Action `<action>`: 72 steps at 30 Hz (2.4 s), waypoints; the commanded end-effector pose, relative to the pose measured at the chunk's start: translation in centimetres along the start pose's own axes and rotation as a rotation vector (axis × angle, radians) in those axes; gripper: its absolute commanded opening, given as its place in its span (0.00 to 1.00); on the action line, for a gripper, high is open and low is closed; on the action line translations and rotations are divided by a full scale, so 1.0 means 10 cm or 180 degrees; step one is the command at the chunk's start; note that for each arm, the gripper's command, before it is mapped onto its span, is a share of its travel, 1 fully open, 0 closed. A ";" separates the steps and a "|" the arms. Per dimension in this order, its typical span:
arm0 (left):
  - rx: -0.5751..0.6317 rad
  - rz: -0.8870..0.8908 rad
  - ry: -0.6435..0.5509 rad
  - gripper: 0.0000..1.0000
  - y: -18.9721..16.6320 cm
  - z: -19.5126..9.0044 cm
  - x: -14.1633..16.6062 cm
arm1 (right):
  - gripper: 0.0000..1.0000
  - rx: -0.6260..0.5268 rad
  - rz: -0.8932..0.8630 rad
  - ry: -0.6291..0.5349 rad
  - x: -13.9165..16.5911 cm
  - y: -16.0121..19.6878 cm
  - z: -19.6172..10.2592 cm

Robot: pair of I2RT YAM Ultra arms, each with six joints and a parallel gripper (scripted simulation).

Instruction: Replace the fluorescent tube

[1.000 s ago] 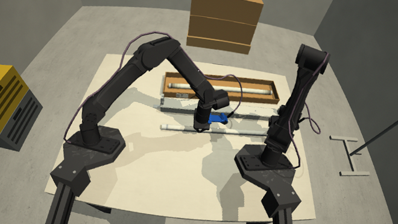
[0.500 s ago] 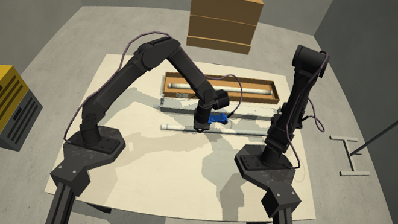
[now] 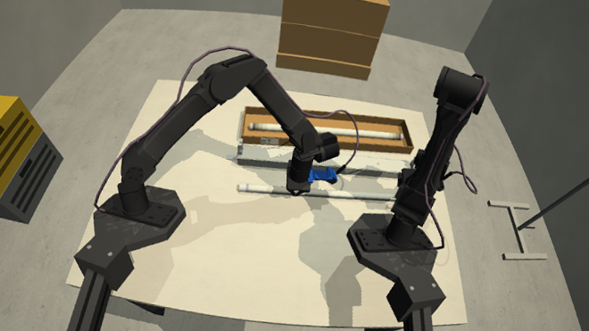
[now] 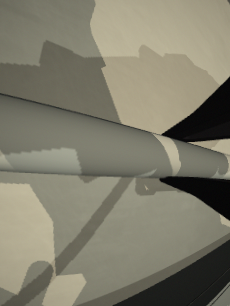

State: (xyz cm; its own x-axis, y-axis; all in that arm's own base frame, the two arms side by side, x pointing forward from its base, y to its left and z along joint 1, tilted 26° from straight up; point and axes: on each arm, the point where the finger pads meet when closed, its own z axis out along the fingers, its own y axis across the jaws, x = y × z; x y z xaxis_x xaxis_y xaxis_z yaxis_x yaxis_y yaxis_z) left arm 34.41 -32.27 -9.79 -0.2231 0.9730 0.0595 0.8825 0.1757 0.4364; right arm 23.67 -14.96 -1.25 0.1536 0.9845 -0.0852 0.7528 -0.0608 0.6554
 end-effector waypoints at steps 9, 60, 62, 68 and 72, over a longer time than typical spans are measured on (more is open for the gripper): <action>-0.0084 0.0001 -0.0224 0.11 0.09 -0.25 -0.23 | 0.49 0.0881 0.0299 0.0041 0.31 -0.03 0.11; -0.0084 0.0001 -0.0224 0.11 0.09 -0.25 -0.23 | 0.49 0.1170 -0.0016 -0.0069 0.90 0.31 0.51; -0.0084 0.0001 -0.0224 0.11 0.09 -0.25 -0.23 | 0.49 0.1286 -0.0025 -0.0060 0.92 0.15 0.51; -0.0077 0.0004 -0.0221 0.11 0.09 -0.25 -0.23 | 0.11 0.1325 -0.0029 -0.0058 0.92 0.08 0.48; -0.0077 0.0004 -0.0221 0.11 0.09 -0.25 -0.23 | 0.11 0.1325 -0.0029 -0.0058 0.92 0.08 0.48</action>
State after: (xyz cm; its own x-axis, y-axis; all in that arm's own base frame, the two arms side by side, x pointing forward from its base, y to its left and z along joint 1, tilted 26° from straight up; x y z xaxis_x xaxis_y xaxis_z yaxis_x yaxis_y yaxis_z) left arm 34.43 -32.26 -9.80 -0.2236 0.9729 0.0594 0.8822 0.1760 0.4368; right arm 28.51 -6.62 -5.60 0.1481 0.9841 -0.0976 0.9565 -0.1175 0.2671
